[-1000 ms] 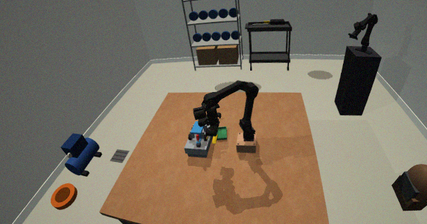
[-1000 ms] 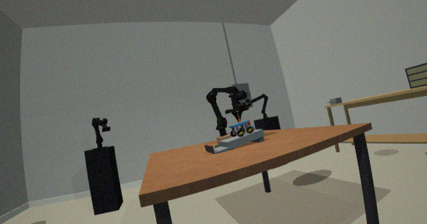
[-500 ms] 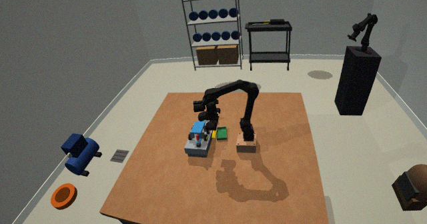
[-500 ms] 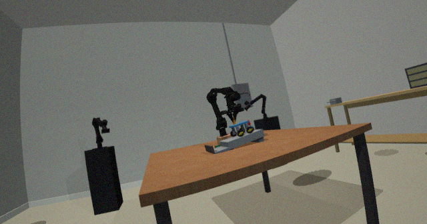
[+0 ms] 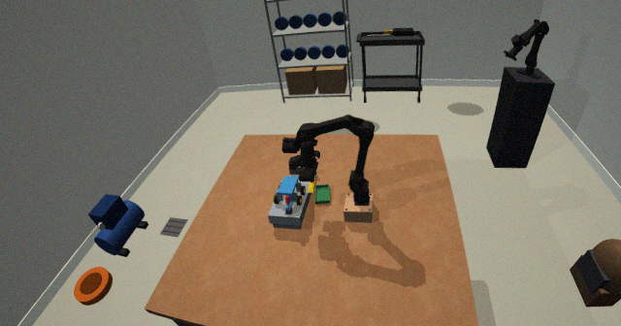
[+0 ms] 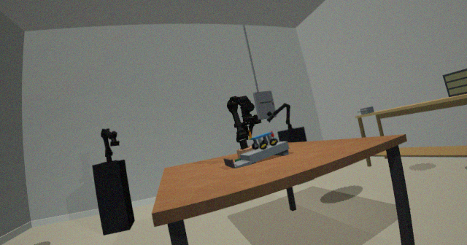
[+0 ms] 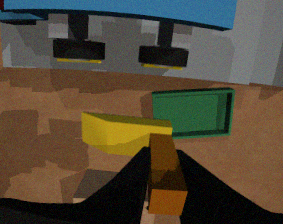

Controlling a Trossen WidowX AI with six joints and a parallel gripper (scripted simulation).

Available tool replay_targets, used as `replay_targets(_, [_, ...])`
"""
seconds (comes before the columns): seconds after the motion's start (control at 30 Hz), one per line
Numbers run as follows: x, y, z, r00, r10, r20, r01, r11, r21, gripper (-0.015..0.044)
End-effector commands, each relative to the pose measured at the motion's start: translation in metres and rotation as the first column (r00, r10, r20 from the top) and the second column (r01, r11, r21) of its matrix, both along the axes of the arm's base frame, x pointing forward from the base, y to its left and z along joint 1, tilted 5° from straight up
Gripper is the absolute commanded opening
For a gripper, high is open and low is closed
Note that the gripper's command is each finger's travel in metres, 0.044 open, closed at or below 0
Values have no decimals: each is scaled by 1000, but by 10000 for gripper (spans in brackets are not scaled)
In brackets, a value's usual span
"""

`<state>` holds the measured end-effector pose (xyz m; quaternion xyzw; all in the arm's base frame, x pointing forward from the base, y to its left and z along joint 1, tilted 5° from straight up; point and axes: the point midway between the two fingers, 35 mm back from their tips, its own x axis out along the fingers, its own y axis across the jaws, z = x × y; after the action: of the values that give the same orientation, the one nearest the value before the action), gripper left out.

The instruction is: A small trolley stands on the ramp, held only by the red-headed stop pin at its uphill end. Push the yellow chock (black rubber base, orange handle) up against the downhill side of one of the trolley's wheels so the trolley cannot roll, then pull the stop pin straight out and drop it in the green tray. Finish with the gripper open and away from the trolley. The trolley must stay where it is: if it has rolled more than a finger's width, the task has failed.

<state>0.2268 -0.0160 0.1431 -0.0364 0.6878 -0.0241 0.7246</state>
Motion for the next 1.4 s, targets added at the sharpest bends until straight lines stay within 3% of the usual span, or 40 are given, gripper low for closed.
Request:
replay_targets(0.0, [4, -12, 0, 1000, 4, 3, -4, 1000, 1, 0])
replay_targets(0.77, [27, -103, 3, 1000, 4, 5, -4, 1000, -9, 0])
replay_targets(1.0, [28, -110, 3, 1000, 9, 2, -9, 995, 97, 0])
replay_targets(1.37, [45, -112, 1, 1000, 9, 4, -10, 995, 101, 0])
